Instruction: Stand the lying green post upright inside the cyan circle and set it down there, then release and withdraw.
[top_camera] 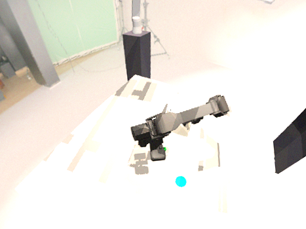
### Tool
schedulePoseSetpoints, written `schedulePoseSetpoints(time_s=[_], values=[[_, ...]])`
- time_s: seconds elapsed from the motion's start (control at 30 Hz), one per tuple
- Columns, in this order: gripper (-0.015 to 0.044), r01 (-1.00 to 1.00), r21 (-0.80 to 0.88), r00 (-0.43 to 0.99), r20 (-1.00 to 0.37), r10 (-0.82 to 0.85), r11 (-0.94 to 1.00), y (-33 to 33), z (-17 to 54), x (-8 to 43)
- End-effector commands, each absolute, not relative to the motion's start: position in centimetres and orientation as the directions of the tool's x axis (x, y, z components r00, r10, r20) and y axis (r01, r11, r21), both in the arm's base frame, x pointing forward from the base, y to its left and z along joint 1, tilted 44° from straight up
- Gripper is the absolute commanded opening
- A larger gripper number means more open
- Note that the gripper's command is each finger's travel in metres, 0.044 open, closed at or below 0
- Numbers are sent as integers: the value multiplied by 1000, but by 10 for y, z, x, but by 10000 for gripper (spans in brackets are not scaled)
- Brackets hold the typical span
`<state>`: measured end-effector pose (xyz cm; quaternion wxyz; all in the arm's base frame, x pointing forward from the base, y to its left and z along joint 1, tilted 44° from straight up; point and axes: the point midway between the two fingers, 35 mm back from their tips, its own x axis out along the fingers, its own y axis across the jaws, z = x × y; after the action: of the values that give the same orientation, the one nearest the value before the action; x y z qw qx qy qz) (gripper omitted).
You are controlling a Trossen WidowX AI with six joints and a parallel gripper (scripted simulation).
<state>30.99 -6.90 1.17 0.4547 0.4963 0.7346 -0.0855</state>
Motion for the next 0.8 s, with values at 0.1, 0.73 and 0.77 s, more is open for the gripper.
schedulePoseSetpoints(time_s=[0.1, 0.73, 0.77], values=[[23, 757, 379, -80, -755, 651, 533, -56, 29, 321], [23, 618, 482, -79, -748, 659, 621, -14, 68, 337], [23, 610, 487, -79, -747, 660, 625, -12, 70, 337]])
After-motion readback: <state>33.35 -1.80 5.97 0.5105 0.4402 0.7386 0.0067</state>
